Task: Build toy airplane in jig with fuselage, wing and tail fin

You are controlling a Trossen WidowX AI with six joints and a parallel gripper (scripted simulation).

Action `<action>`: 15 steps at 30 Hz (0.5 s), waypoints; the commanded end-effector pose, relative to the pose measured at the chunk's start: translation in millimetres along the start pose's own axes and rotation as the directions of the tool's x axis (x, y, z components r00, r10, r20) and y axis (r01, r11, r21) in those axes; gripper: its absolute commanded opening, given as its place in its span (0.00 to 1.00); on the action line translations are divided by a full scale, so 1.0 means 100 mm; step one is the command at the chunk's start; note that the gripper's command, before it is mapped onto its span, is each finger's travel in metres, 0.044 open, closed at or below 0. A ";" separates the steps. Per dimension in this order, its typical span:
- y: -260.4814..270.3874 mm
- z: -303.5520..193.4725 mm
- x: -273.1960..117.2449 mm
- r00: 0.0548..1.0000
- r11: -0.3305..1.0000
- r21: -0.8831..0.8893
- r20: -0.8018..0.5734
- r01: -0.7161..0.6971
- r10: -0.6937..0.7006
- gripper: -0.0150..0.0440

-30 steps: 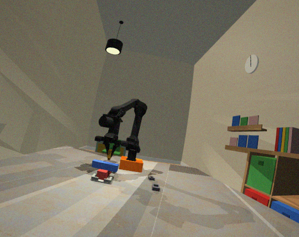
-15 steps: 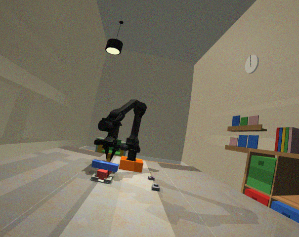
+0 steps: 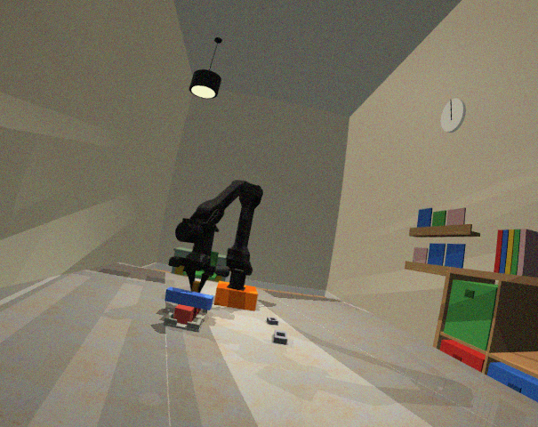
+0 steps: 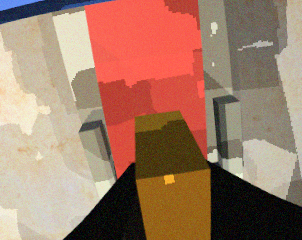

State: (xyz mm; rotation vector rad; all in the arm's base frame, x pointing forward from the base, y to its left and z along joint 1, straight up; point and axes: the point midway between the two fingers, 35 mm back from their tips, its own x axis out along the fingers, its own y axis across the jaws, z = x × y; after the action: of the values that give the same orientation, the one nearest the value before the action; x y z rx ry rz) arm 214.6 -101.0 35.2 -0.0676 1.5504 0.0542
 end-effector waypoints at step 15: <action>0.00 0.00 0.00 1.000 1.000 0.000 0.001 0.000 0.000 0.61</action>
State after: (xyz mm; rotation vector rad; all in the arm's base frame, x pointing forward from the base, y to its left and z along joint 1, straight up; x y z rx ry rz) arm 214.7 -100.9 35.3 -0.0670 1.5502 0.0545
